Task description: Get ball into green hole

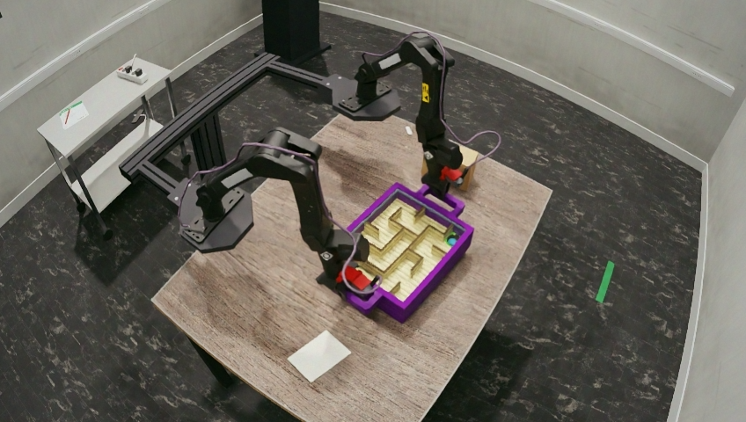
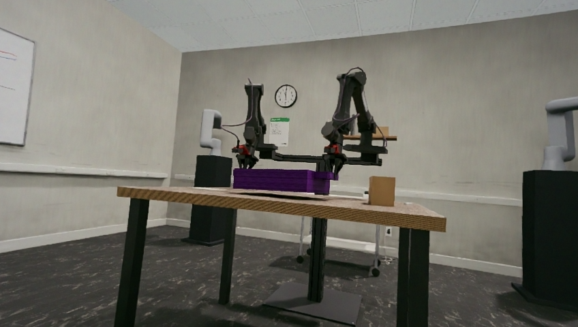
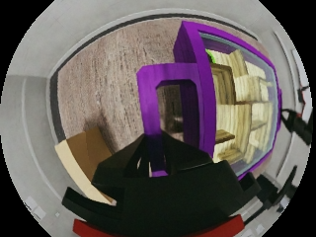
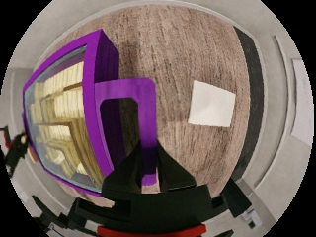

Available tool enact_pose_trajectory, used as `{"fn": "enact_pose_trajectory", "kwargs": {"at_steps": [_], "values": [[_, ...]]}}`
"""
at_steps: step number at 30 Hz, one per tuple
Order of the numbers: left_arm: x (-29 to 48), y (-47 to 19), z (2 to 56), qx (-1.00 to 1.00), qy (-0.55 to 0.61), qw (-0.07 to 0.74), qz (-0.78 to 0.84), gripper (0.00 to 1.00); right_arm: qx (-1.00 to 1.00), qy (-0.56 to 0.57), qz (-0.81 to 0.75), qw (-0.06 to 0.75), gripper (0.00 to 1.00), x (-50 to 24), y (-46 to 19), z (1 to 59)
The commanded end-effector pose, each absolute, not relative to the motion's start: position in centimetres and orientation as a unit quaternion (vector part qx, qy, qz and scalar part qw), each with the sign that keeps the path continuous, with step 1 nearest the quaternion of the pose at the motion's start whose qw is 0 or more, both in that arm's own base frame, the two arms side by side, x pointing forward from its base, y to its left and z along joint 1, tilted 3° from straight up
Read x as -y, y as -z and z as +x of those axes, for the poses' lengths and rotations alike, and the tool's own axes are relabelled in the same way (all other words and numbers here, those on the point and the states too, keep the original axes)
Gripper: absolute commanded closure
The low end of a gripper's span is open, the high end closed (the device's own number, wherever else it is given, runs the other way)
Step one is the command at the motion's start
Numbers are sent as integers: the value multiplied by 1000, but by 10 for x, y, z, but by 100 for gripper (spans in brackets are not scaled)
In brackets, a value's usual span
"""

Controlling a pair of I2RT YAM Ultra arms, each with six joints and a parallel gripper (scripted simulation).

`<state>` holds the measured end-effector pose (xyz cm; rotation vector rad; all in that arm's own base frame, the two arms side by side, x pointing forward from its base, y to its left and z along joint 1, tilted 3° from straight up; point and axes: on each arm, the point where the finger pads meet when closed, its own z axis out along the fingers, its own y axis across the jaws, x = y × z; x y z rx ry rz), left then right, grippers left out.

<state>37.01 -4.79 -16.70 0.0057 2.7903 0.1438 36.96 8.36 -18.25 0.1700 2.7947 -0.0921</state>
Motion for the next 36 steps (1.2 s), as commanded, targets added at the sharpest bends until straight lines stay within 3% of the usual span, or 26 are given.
{"fn": "enact_pose_trajectory", "kwargs": {"at_steps": [1, 8, 9, 25, 36], "values": [[63, 137, 405, -974, -45, 220, 12, 100, -971, 3, 63, 229, 100, -108, 148, 415], [51, 134, 416, -968, -47, 246, 2, 100, -968, 20, 61, 242, 100, -96, 144, 422], [48, 157, 403, -974, -51, 221, 5, 100, -968, 19, 63, 243, 100, -96, 143, 423], [40, 184, 404, -975, -39, 219, 7, 100, -970, 19, 68, 234, 100, -96, 165, 414], [39, 165, 419, -970, -39, 242, 1, 100, -965, 14, 77, 249, 100, -93, 162, 426]]}}
